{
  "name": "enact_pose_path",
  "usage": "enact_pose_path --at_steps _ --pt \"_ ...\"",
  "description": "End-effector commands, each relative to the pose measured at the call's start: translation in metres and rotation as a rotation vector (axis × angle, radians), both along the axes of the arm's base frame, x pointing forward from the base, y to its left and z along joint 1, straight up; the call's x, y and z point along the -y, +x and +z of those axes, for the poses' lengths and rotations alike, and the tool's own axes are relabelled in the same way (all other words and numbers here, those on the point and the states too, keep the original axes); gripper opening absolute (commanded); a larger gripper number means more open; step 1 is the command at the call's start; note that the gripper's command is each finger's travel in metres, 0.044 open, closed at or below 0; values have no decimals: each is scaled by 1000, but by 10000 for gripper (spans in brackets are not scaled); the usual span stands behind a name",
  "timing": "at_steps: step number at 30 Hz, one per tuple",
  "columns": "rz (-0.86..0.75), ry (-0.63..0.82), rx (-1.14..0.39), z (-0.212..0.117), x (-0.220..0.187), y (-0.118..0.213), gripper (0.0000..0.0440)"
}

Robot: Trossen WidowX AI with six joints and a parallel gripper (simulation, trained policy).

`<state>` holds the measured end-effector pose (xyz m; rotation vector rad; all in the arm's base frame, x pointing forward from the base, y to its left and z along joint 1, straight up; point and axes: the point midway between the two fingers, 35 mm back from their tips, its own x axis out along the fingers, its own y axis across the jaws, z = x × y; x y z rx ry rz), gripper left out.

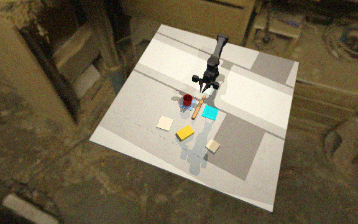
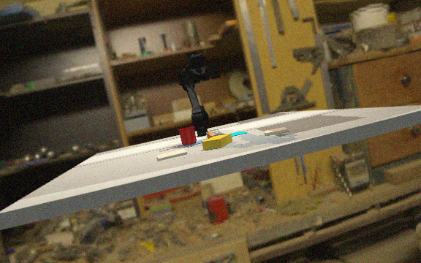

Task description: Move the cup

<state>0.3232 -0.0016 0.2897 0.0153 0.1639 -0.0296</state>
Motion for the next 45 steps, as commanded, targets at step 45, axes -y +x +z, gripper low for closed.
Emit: enact_pose_path --at_steps 45 --pt "19 18 -752 -57 -22 -3 109"
